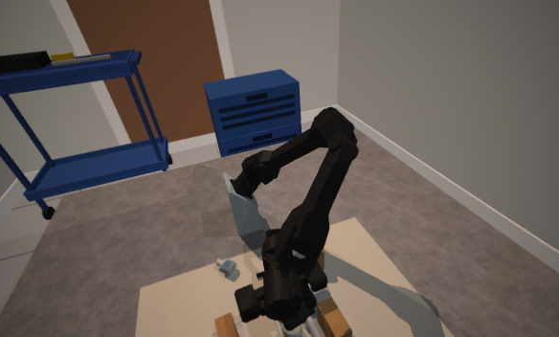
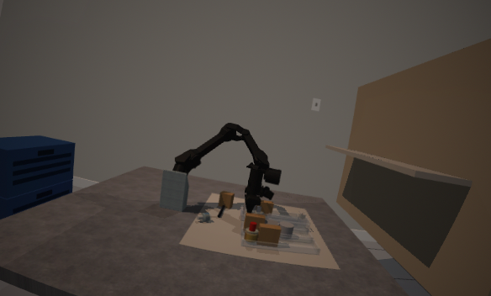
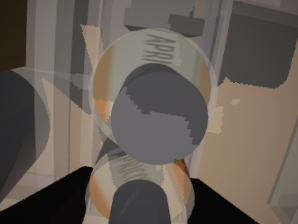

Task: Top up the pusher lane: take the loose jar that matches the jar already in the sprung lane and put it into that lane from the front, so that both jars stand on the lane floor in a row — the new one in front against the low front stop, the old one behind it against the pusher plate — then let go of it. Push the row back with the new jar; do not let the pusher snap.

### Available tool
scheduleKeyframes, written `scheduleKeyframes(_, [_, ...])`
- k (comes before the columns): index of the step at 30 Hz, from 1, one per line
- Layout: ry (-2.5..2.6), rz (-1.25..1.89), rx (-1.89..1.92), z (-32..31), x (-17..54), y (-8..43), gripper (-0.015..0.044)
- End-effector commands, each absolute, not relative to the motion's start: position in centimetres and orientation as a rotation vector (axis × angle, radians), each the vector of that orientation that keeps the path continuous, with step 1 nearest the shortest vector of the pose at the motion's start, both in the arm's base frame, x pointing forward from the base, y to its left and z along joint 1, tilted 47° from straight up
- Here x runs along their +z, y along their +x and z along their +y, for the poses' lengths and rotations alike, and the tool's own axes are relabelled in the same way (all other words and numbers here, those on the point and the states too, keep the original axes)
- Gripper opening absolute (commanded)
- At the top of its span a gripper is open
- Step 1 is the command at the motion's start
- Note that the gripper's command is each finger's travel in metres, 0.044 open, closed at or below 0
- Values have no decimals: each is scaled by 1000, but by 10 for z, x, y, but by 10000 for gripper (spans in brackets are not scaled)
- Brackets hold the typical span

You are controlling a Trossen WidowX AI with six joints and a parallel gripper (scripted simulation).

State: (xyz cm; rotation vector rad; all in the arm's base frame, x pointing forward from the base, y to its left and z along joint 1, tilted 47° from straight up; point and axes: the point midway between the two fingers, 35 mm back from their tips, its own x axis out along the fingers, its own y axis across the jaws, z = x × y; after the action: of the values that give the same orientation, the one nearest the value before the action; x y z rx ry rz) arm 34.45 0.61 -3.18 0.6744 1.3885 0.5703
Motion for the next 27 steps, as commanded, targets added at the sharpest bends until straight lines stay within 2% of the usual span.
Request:
scheduleKeyframes(1, [677,1368,578,7,-31,349,0])
scheduleKeyframes(27, [677,1368,578,8,-31,344,0])
